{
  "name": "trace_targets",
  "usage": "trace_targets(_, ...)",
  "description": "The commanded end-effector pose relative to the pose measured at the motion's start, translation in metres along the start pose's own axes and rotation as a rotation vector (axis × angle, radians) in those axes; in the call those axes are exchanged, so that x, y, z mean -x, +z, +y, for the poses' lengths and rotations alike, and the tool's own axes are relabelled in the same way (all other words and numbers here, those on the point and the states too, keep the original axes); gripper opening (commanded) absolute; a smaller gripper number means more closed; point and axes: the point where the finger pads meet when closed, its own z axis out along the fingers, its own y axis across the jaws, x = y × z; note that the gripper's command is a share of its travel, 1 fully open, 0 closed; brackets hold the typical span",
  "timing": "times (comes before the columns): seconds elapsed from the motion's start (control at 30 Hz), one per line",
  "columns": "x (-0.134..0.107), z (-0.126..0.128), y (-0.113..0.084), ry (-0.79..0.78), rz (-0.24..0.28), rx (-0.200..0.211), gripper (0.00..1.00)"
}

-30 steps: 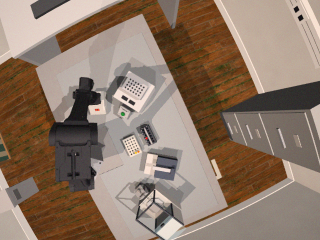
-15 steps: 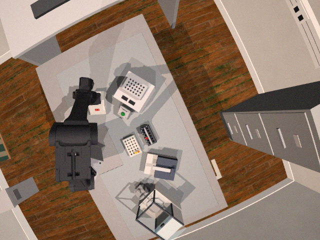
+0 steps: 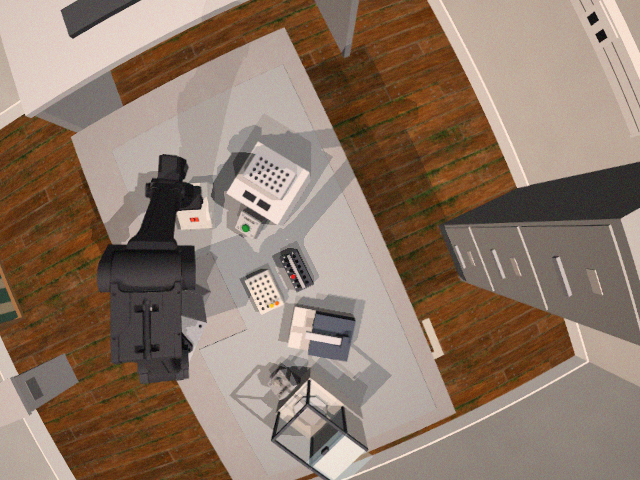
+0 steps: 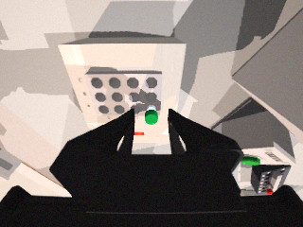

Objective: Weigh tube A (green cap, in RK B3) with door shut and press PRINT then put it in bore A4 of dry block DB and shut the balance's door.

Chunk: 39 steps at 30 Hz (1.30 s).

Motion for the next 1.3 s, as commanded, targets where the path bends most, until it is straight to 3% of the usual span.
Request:
trace_targets(0.0, 0.009, 0.0, -0.004, 0.007, -0.017, -0.004, 0.36)
trace_targets(0.3, 0.009, 0.0, -0.004, 0.007, -0.017, -0.004, 0.36)
trace_targets(0.33, 0.016, 0.002, -0.014, 0.007, -0.031, -0.009, 0.36)
trace_targets(0.77, 0.007, 0.003, -0.032, 0.003, -0.022, -0.004, 0.36)
trace_targets(1.03, 0.01, 0.0, -0.024, 0.008, -0.019, -0.003, 0.36)
trace_targets(1.07, 0.009, 0.002, -0.034, 0.004, -0.024, -0.004, 0.36)
trace_targets(1.27, 0.009, 0.002, -0.044, 0.004, -0.025, -0.004, 0.36)
